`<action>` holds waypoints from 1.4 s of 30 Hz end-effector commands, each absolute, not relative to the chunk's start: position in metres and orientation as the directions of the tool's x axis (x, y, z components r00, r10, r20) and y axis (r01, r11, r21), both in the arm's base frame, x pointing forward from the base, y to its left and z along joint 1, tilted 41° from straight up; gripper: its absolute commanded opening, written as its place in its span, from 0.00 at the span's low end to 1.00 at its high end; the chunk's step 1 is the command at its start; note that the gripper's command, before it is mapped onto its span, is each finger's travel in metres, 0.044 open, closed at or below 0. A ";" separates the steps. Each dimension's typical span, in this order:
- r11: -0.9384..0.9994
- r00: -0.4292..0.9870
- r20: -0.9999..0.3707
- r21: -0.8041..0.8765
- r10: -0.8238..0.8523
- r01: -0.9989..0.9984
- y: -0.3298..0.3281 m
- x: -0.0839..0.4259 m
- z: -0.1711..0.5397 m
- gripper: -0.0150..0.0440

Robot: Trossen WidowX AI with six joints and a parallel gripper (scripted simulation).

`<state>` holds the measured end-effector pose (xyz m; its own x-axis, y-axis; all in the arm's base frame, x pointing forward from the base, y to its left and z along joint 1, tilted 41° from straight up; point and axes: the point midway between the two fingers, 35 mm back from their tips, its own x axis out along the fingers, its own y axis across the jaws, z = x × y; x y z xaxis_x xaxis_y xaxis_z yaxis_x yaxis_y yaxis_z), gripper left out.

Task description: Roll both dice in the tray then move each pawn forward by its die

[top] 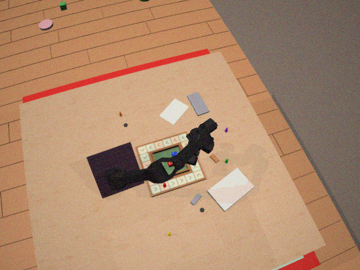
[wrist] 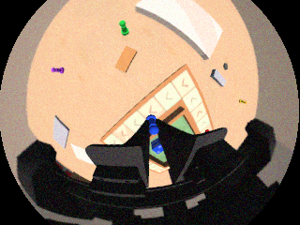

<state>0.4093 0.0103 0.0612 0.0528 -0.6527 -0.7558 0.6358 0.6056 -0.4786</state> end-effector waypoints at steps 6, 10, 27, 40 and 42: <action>0.606 0.052 -0.759 -0.474 -0.649 0.639 0.041 0.407 0.094 0.25; 0.606 0.052 -0.759 -0.475 -0.649 0.637 0.054 0.404 0.109 0.25; 0.604 0.051 -0.759 -0.475 -0.650 0.640 0.078 0.406 0.031 0.25; 0.604 0.050 -0.758 -0.475 -0.650 0.640 0.066 0.406 -0.008 0.25; 0.604 0.051 -0.758 -0.475 -0.650 0.640 0.061 0.407 -0.014 0.25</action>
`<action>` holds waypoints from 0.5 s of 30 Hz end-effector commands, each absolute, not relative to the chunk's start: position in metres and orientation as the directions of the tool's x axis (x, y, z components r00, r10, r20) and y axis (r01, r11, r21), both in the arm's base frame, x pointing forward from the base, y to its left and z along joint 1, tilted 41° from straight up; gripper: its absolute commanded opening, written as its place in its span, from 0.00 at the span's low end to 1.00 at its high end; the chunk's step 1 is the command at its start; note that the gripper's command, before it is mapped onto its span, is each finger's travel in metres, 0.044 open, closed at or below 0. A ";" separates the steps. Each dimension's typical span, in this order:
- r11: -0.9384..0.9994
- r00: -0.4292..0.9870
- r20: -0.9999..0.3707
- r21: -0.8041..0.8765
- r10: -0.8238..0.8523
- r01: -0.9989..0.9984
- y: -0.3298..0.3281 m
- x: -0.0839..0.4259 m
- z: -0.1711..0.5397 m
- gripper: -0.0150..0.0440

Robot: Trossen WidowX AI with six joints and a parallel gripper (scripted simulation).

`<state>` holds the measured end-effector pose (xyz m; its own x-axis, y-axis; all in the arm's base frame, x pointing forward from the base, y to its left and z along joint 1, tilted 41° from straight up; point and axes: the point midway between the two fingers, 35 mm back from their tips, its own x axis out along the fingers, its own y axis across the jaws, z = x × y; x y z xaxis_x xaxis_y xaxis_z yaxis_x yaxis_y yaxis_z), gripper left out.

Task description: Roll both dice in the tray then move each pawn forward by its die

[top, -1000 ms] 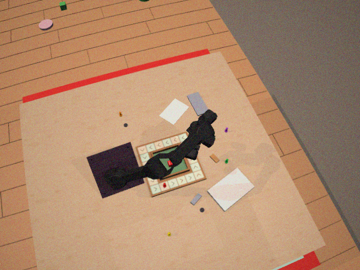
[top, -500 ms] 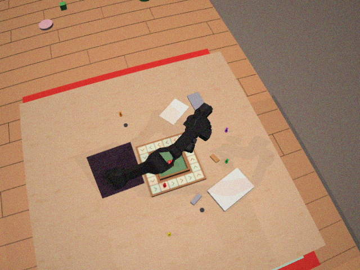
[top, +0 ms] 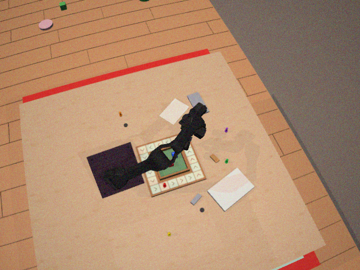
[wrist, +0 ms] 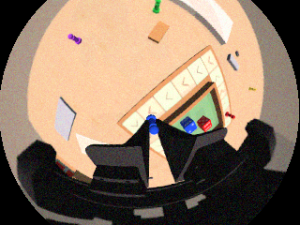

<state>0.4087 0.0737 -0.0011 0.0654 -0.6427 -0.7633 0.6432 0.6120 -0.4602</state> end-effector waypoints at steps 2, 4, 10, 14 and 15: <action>0.604 0.051 -0.758 -0.475 -0.651 0.640 0.057 0.407 -0.018 0.25; 0.604 0.051 -0.758 -0.475 -0.651 0.640 0.057 0.407 -0.018 0.25; 0.604 0.051 -0.758 -0.475 -0.651 0.640 0.055 0.407 -0.020 0.25; 0.603 0.051 -0.758 -0.476 -0.651 0.640 0.051 0.407 -0.024 0.25; 0.603 0.051 -0.758 -0.476 -0.651 0.640 0.050 0.407 -0.026 0.25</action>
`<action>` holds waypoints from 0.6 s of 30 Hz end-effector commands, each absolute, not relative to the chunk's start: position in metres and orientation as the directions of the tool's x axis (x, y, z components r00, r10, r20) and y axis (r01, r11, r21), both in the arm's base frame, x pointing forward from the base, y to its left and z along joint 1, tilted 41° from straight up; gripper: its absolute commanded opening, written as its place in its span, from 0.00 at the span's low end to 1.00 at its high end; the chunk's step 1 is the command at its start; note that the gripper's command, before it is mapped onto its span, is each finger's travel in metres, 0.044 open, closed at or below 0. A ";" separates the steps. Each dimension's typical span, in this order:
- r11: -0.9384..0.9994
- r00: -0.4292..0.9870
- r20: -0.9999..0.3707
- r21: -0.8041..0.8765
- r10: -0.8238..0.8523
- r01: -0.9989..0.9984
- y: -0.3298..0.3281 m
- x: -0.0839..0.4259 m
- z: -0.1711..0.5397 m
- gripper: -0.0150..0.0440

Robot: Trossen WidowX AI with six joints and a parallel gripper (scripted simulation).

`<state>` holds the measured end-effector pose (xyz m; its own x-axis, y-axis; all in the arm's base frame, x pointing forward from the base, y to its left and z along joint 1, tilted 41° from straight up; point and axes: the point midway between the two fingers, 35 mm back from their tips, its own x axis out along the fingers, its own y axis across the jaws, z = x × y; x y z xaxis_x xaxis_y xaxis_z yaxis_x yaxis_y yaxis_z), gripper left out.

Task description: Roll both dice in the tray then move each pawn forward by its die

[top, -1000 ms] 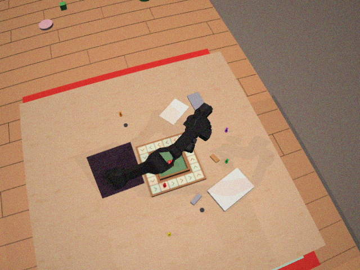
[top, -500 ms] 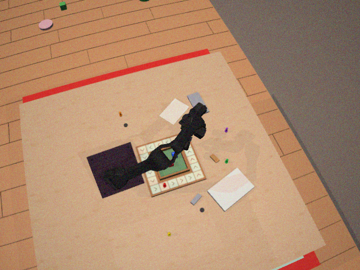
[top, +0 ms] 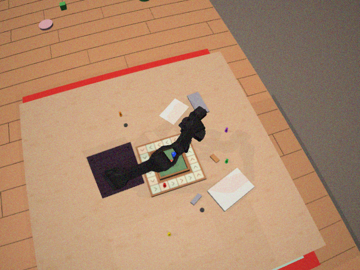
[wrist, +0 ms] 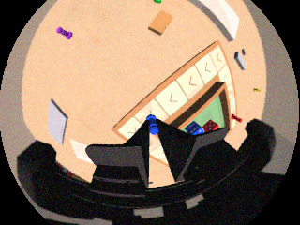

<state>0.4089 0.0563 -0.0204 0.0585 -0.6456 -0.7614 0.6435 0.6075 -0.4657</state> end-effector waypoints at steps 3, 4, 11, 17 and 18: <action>0.603 0.051 -0.757 -0.476 -0.651 0.640 0.047 0.407 -0.029 0.25; 0.603 0.051 -0.757 -0.476 -0.651 0.640 0.046 0.407 -0.030 0.25; 0.607 0.057 -0.761 -0.467 -0.646 0.643 0.050 0.409 -0.027 0.48; 0.606 0.055 -0.761 -0.469 -0.647 0.642 0.058 0.409 -0.019 0.74; 0.606 0.054 -0.760 -0.471 -0.647 0.641 0.067 0.409 -0.009 0.79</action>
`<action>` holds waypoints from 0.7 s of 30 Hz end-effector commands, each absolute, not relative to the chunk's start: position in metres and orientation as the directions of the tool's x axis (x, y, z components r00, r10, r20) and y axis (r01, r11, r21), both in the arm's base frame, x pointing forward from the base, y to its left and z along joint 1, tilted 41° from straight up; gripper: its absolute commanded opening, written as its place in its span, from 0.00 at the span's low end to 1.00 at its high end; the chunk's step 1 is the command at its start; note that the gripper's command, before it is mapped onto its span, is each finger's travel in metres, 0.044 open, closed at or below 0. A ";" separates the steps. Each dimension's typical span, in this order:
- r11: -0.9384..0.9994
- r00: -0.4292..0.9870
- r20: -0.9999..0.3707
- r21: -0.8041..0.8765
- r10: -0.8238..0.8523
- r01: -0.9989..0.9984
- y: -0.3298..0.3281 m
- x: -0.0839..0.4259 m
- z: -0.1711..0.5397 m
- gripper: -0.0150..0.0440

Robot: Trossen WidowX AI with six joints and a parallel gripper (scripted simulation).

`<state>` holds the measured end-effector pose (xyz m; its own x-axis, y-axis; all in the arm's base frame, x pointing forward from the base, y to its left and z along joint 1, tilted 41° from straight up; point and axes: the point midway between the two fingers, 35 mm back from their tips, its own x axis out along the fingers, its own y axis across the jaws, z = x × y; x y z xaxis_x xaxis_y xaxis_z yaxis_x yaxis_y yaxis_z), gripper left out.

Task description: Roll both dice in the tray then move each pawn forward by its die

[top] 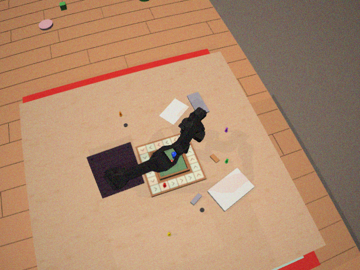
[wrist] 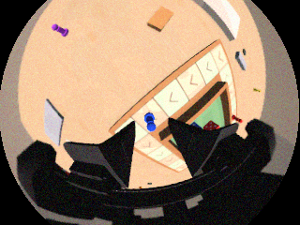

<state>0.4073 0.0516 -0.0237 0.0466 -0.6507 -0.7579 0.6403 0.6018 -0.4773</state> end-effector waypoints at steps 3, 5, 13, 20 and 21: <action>0.604 0.050 -0.759 -0.475 -0.649 0.640 0.083 0.406 0.010 0.92; 0.604 0.050 -0.759 -0.475 -0.649 0.640 0.083 0.406 0.010 1.00; 0.700 0.047 -0.767 -0.557 -0.640 0.447 0.103 0.333 0.054 1.00; 0.740 0.062 -0.772 -0.580 -0.633 0.340 0.109 0.293 0.075 1.00; 0.740 0.062 -0.772 -0.580 -0.633 0.340 0.109 0.293 0.075 1.00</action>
<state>0.2818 0.1119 0.0816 0.0652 -0.6316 -0.7725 0.3055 0.7496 -0.5871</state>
